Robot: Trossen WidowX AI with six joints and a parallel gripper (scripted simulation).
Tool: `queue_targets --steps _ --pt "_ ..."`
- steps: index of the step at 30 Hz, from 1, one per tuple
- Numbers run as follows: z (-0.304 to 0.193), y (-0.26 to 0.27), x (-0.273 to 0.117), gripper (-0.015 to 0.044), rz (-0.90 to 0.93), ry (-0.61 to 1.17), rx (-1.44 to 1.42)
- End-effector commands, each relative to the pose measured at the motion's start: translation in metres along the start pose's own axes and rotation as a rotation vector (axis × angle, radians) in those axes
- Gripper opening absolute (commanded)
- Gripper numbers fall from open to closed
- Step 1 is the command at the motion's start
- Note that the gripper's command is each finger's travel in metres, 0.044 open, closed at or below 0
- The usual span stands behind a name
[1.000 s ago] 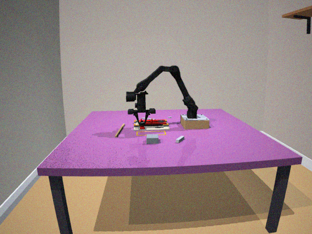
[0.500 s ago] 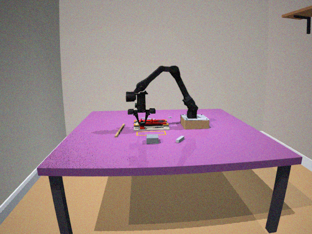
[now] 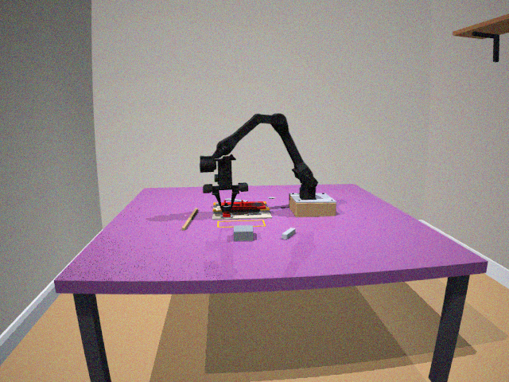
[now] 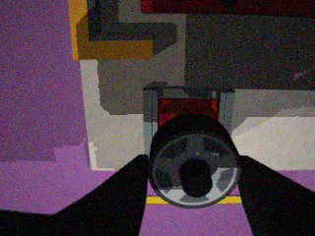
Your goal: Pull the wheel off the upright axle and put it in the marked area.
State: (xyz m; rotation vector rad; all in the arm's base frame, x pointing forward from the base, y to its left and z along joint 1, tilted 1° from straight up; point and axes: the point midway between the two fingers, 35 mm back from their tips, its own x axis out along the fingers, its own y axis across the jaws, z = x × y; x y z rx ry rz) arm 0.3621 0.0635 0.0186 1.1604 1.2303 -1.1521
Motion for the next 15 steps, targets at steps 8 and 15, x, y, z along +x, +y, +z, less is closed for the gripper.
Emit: queue_targets --steps 8,15 --pt "0.000 -0.001 -0.017 0.0000 0.005 -0.001 0.002" --pt "0.000 0.000 -0.003 0.0026 -0.002 -0.001 0.000"
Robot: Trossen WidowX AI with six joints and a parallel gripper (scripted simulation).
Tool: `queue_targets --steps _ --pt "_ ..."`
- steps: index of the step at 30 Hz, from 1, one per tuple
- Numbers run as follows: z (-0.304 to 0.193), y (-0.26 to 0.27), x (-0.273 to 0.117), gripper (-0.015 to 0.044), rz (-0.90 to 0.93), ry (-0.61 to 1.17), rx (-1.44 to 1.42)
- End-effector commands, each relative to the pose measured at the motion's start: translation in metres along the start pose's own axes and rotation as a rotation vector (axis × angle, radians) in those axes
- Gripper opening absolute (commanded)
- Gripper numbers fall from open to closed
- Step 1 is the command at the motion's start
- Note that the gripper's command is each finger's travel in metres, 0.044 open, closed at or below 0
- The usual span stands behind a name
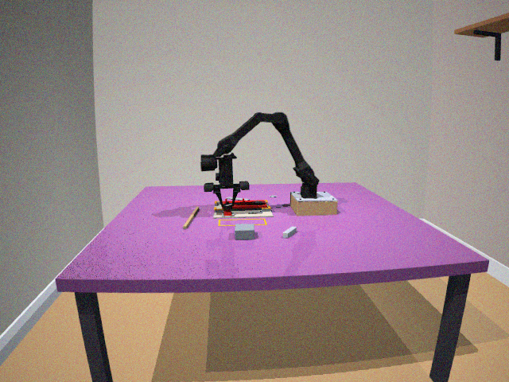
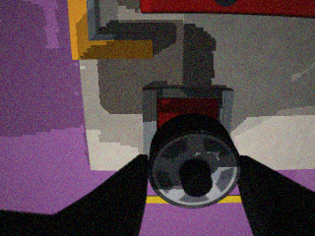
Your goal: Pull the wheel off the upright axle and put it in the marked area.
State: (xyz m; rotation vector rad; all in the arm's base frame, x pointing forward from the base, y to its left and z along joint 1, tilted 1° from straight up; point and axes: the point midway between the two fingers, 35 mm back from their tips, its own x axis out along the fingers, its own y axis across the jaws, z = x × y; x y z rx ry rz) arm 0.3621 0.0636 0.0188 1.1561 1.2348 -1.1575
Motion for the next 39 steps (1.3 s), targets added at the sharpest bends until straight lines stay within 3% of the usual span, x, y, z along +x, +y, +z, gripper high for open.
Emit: queue_targets --steps 1,11,15,21,27,39 --pt "0.000 0.000 -0.009 0.0053 0.007 -0.001 0.001" --pt "0.000 0.000 -0.016 0.0300 0.010 -0.002 0.002" --pt "0.000 0.000 -0.022 0.0300 0.010 -0.002 0.002" --pt "0.001 -0.003 -0.061 0.0300 0.010 -0.002 0.002" --pt "0.001 -0.003 -0.062 0.0300 0.010 -0.002 0.002" --pt "0.002 -0.001 0.000 0.0300 0.010 -0.003 0.002"
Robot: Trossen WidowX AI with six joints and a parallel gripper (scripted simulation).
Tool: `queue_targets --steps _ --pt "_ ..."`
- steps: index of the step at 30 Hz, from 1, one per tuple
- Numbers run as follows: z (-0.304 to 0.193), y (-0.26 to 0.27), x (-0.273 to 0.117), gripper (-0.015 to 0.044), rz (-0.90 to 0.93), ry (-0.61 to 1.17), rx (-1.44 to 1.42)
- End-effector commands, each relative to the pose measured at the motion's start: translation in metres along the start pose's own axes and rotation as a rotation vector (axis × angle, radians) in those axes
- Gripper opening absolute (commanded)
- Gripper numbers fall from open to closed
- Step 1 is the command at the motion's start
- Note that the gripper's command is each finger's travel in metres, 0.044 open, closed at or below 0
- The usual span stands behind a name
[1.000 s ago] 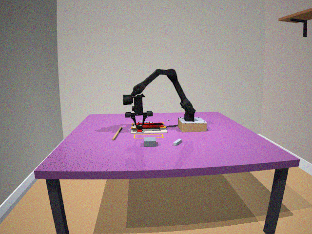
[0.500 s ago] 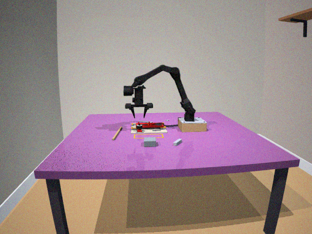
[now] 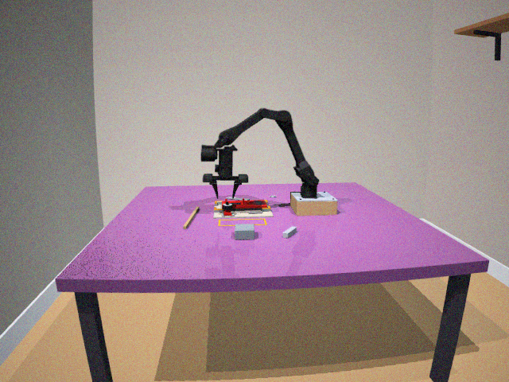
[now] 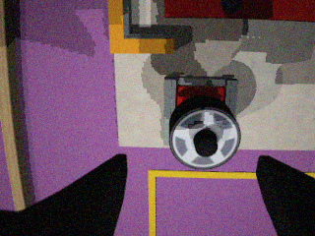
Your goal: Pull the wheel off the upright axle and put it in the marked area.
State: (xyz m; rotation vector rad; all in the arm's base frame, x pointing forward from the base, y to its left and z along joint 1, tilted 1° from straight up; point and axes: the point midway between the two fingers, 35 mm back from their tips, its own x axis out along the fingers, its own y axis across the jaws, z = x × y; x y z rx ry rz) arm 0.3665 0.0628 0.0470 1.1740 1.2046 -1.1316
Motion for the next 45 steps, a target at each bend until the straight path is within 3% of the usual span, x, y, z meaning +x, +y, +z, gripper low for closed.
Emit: queue_targets --steps 1,15,18,28,34,45 --pt "0.0003 -0.0076 0.0335 0.0300 -0.028 0.000 0.000" --pt "0.0003 -0.0082 0.0376 0.0300 -0.028 0.000 0.000" --pt "0.0005 -0.0061 0.0344 0.0221 -0.020 -0.002 0.001" --pt "0.0005 -0.0061 0.0344 0.0155 -0.020 -0.002 0.001" --pt "0.0005 -0.0060 0.0333 0.0000 -0.021 -0.002 0.001" --pt "0.0005 -0.0057 0.0297 0.0000 -0.021 -0.002 0.001"
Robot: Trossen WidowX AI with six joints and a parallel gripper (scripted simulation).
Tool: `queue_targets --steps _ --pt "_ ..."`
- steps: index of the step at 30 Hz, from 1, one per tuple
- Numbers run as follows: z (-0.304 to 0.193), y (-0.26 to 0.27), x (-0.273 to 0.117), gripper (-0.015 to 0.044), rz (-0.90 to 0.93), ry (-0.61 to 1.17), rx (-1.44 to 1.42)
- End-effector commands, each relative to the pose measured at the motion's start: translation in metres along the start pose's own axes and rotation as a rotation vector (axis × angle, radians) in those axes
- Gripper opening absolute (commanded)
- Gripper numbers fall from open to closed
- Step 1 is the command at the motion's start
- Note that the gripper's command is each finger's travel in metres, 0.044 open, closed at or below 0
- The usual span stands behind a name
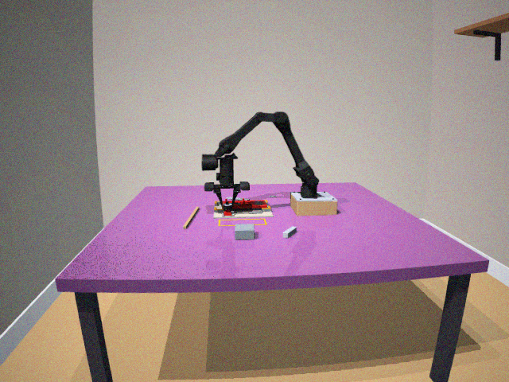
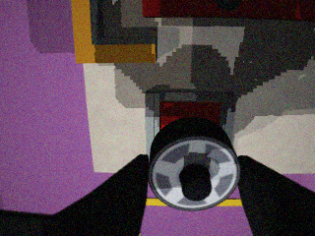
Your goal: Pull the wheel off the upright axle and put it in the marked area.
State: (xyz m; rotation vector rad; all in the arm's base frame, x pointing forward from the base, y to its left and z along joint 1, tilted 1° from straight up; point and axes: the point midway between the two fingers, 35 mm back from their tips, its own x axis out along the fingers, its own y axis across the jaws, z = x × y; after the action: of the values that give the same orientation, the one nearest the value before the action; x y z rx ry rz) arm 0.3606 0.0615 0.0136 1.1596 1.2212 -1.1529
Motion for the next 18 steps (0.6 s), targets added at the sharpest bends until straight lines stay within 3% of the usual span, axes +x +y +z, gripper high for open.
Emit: queue_targets --steps 1,18 --pt "-0.0001 0.0015 -0.0037 0.0000 0.005 0.001 0.000" --pt "-0.0001 0.0017 -0.0093 0.0000 0.004 0.001 0.000"
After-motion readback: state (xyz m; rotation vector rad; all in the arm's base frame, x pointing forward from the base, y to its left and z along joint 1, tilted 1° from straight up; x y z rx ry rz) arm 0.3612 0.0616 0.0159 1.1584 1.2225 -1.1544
